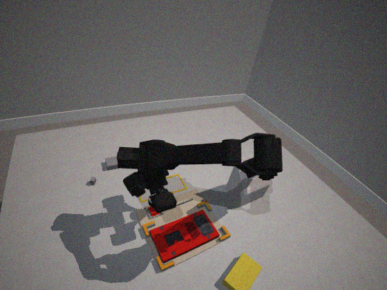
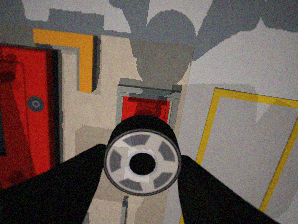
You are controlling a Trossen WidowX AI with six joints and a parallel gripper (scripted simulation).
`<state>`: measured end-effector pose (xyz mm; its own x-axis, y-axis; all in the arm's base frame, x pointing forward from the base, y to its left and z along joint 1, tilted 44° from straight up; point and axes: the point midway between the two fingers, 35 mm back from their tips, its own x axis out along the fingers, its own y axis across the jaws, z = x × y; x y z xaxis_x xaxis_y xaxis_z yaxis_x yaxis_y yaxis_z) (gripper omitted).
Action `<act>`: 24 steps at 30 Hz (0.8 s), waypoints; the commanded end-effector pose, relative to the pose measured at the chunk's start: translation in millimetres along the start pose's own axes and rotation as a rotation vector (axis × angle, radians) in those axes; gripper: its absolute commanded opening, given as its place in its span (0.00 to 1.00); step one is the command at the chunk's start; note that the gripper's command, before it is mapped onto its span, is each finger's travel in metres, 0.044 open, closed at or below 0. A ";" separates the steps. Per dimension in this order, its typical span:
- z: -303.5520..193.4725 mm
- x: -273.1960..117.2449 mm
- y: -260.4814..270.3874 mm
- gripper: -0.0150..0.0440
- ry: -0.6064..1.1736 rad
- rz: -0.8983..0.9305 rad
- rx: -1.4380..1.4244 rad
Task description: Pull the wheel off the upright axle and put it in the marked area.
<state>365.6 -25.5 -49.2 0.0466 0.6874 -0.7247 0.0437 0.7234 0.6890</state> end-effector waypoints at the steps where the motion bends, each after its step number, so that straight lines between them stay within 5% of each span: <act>1: -0.2 -2.0 0.0 0.25 0.001 -0.002 -0.003; 24: -2.7 -42.1 -0.3 0.25 -0.001 -0.003 -0.002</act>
<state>361.6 -47.2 -27.2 0.0433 0.6891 -0.7234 0.0487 0.7217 0.6904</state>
